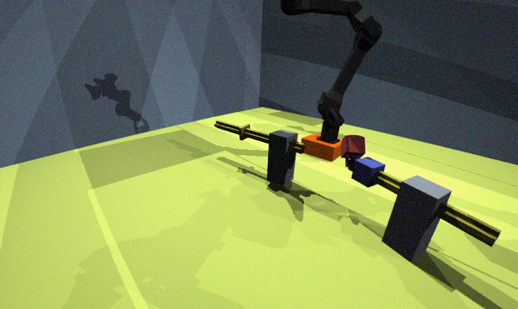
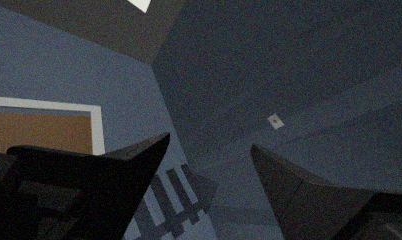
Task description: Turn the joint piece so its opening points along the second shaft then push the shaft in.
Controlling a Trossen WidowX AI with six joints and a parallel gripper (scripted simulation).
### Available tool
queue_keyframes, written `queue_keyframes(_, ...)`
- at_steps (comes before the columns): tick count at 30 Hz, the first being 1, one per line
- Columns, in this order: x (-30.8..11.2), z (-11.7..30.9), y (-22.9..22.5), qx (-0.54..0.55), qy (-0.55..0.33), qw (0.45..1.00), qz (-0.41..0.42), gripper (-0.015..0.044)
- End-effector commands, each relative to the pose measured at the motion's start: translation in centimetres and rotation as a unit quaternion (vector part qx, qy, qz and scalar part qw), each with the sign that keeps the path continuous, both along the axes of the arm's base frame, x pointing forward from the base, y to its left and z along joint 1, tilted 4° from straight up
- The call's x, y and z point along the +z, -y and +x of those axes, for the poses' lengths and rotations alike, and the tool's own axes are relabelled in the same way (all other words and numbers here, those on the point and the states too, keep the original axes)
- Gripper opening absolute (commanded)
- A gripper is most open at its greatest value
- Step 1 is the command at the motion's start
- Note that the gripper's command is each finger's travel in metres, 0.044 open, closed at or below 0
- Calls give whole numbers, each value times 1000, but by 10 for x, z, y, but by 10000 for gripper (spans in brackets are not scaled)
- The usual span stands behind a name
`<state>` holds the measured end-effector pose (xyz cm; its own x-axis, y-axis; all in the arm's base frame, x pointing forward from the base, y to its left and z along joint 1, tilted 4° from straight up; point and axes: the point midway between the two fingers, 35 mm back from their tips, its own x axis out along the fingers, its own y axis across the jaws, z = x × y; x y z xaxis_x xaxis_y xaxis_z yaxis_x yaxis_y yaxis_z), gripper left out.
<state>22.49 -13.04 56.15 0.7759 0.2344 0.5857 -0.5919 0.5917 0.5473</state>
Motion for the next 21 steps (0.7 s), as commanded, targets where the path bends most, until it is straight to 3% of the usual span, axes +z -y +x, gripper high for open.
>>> queue_keyframes(1,0,0,0,0,0,1000,0,426)
queue_keyframes(21,-15,51,-4,30,-36,995,92,440)
